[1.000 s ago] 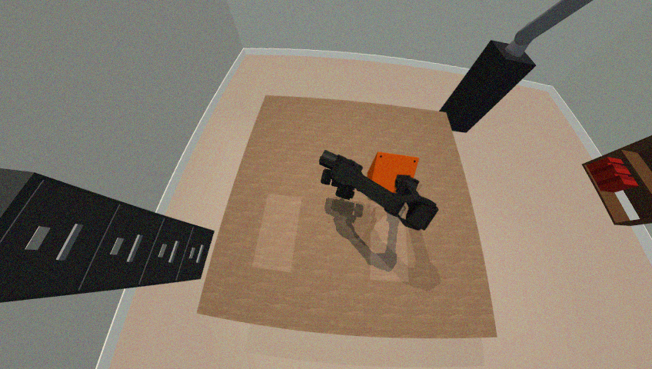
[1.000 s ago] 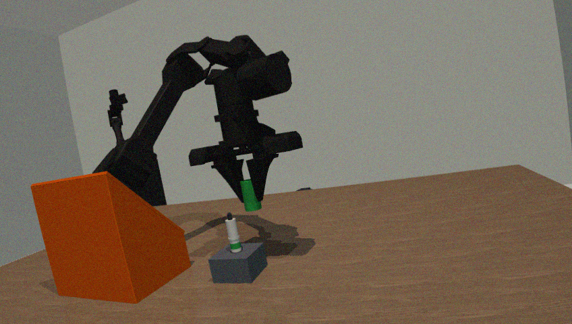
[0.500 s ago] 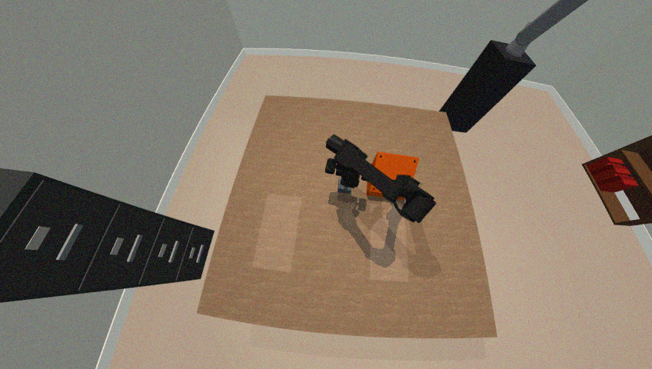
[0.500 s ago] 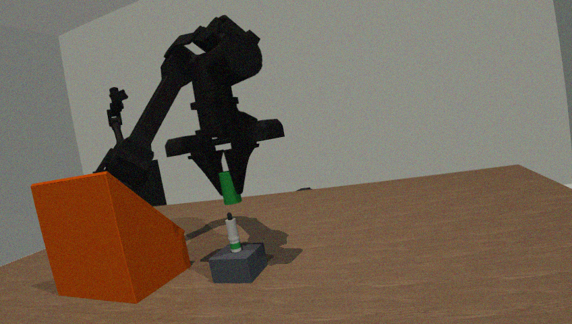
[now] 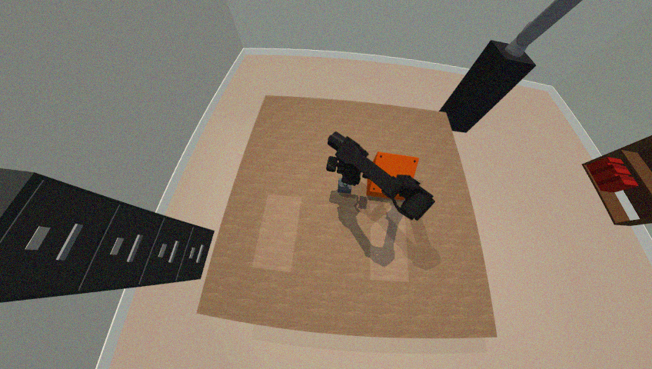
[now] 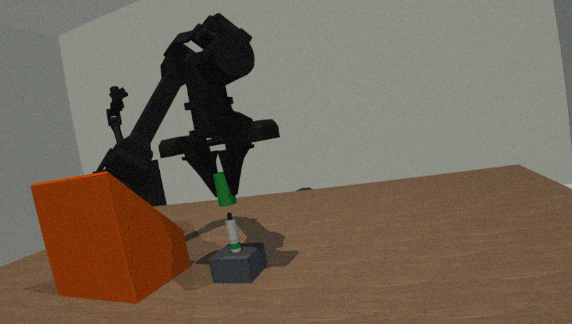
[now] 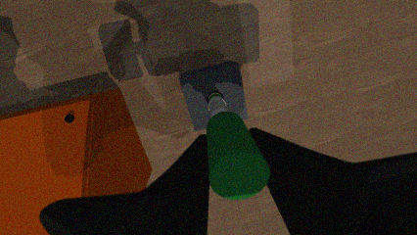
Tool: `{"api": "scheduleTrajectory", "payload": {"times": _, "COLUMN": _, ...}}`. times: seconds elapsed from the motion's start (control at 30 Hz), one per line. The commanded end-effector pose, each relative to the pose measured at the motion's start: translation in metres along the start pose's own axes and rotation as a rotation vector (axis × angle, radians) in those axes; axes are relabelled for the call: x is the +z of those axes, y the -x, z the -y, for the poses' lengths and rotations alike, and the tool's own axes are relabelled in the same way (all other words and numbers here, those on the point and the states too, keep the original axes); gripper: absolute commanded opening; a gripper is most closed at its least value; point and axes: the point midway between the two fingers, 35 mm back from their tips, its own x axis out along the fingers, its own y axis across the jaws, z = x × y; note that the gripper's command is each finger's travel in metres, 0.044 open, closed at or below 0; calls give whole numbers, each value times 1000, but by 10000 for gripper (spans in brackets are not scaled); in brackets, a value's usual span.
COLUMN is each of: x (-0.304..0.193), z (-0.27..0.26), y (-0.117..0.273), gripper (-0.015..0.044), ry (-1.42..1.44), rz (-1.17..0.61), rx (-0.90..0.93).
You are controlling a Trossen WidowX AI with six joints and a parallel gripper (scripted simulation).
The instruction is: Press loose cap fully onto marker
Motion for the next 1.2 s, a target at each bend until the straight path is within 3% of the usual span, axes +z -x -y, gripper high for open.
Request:
{"api": "scheduleTrajectory", "payload": {"times": 0.0, "x": -1, "z": 0, "y": -6, "gripper": 0, "ry": -5, "rz": 3, "rx": 3}}
{"api": "scheduleTrajectory", "payload": {"times": 1.17, "x": 0, "z": -1, "y": -53, "gripper": 0, "ry": -4, "rz": 5, "rx": 3}}
